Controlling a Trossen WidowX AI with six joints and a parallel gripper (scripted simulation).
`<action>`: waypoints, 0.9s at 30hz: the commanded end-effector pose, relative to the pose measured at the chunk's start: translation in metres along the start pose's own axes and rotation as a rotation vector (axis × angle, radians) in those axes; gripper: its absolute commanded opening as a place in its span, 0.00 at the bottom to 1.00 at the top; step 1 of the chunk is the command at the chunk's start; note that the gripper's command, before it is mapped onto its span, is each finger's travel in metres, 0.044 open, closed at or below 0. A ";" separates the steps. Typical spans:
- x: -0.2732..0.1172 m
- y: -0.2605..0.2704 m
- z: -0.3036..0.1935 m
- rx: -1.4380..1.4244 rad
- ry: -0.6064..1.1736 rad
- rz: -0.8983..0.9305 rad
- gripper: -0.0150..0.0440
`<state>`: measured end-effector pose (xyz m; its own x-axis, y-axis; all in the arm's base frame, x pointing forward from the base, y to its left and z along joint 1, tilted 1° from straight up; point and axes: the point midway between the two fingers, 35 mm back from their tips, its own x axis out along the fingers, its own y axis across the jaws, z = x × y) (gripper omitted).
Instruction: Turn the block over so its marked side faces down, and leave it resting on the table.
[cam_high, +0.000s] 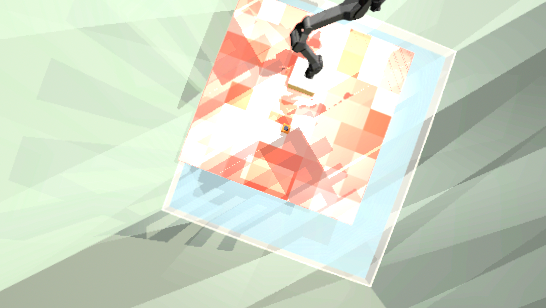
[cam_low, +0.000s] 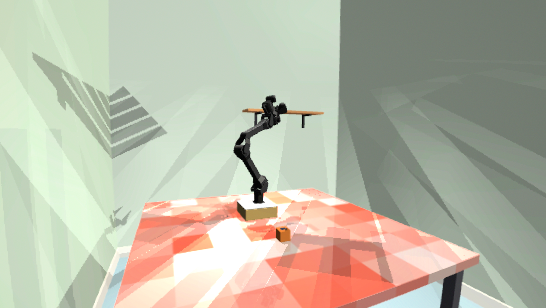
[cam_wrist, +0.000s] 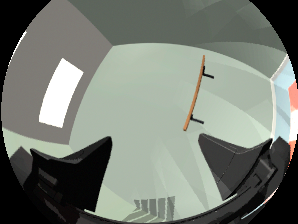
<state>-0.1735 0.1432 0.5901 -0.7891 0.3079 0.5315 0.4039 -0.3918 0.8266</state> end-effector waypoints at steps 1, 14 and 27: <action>-0.001 -0.021 0.028 -0.056 -0.103 -0.075 1.00; -0.057 -0.090 0.163 -0.338 -0.512 -0.442 1.00; -0.207 -0.136 0.286 -0.472 -0.878 -0.948 1.00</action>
<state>0.0274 0.3739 0.4399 -0.1605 0.9865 -0.0335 -0.4059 -0.0350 0.9132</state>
